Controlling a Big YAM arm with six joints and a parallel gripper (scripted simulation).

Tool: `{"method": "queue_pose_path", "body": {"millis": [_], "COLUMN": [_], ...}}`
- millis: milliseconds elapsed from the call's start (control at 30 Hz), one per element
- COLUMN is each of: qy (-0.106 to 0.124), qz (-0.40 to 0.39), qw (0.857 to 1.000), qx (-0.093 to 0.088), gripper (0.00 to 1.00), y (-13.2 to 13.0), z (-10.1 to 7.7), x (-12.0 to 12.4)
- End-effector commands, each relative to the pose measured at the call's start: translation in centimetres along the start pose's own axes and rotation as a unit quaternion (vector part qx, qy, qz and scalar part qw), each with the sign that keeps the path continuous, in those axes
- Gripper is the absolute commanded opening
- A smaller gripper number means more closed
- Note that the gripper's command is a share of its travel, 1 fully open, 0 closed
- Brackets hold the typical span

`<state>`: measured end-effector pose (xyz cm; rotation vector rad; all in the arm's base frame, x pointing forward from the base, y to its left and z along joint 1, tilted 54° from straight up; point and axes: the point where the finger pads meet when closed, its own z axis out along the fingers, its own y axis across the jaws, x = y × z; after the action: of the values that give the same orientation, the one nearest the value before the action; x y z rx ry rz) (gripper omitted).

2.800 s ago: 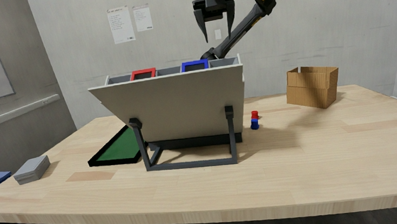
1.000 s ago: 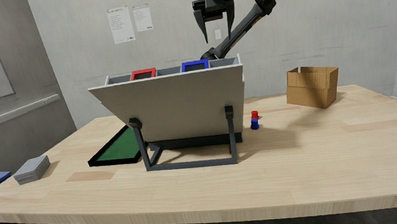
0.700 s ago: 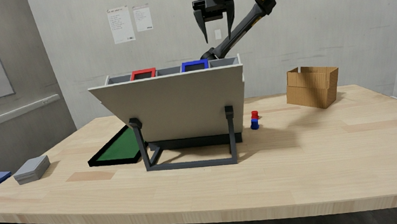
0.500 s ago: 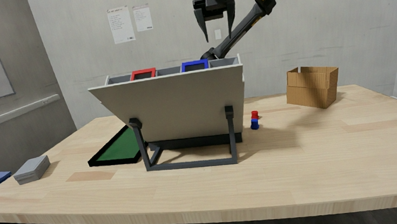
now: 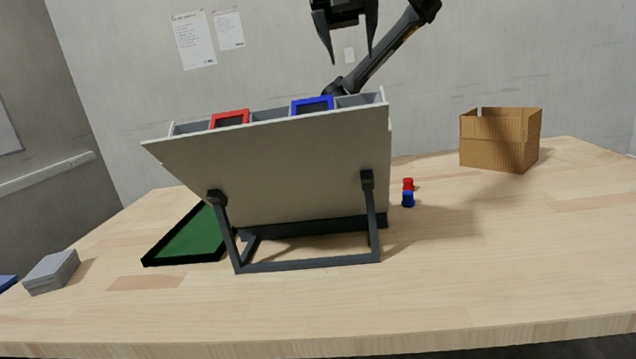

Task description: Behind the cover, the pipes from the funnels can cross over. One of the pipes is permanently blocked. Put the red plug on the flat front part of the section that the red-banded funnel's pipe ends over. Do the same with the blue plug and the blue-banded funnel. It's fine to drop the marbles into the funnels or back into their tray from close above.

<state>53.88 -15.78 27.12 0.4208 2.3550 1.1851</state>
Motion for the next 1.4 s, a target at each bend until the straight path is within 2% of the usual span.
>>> {"method": "queue_pose_path", "body": {"millis": [0, 100, 600, 1233, 1367], "qy": [-0.020, -0.020, -0.010, -0.018, 0.021], "qz": [-0.016, -0.016, -0.007, -0.015, -0.014], "qw": [1.000, 1.000, 1.000, 1.000, 1.000], "qx": [0.003, 0.003, 0.001, 0.003, 0.003], "gripper": [0.59, 0.59, 0.59, 0.59, 0.59], "y": [0.4, 0.4, -0.3, -0.3, -3.0], "z": [-2.0, -2.0, -6.9, -7.6, -6.7], "x": [-2.0, -2.0, 13.1, 14.7, 17.5]}}
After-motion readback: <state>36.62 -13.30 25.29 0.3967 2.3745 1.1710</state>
